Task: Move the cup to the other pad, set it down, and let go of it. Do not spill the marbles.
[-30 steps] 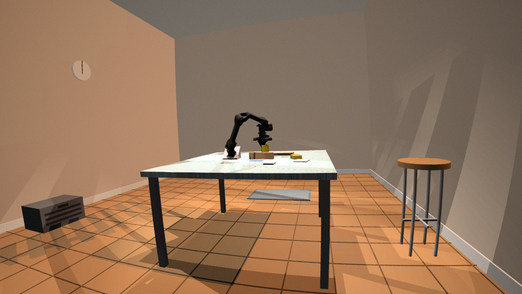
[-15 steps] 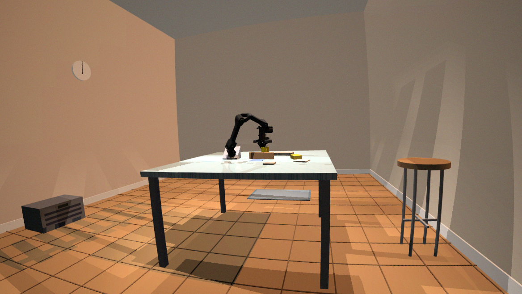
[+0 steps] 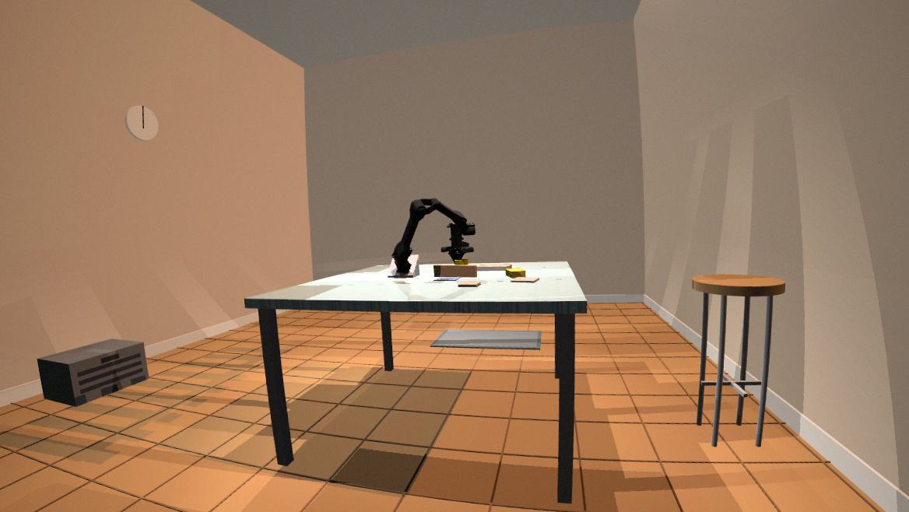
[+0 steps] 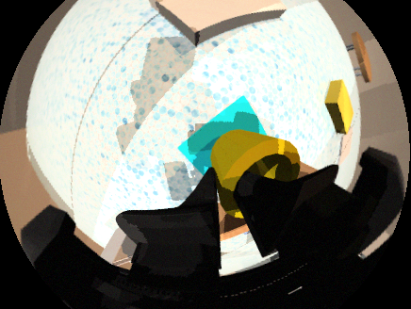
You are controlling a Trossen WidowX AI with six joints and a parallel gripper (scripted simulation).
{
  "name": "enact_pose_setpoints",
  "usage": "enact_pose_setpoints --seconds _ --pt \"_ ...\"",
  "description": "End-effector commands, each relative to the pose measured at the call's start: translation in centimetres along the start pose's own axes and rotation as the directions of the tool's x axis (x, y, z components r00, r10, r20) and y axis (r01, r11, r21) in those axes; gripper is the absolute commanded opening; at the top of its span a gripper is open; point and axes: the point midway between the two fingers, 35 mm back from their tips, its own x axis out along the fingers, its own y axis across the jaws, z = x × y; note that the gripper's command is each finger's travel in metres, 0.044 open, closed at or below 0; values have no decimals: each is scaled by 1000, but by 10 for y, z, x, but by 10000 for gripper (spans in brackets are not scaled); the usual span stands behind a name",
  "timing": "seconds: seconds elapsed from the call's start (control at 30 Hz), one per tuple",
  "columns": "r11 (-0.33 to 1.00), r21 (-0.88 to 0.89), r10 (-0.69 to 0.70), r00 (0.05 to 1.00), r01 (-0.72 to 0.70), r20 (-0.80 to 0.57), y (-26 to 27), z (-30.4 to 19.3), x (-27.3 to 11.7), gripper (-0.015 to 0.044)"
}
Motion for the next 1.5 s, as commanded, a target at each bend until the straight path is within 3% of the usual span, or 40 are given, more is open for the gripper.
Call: enact_pose_setpoints --seconds 0.0,0.33,0.53,1.47 --pt "1000 0 0 1000 0 1 0 0 0 0" --pt "1000 0 0 1000 0 1 0 0 0 0" --pt "1000 0 0 1000 0 1 0 0 0 146" --pt "1000 -3 -1 1000 1 -1 -1 2 -27 146"
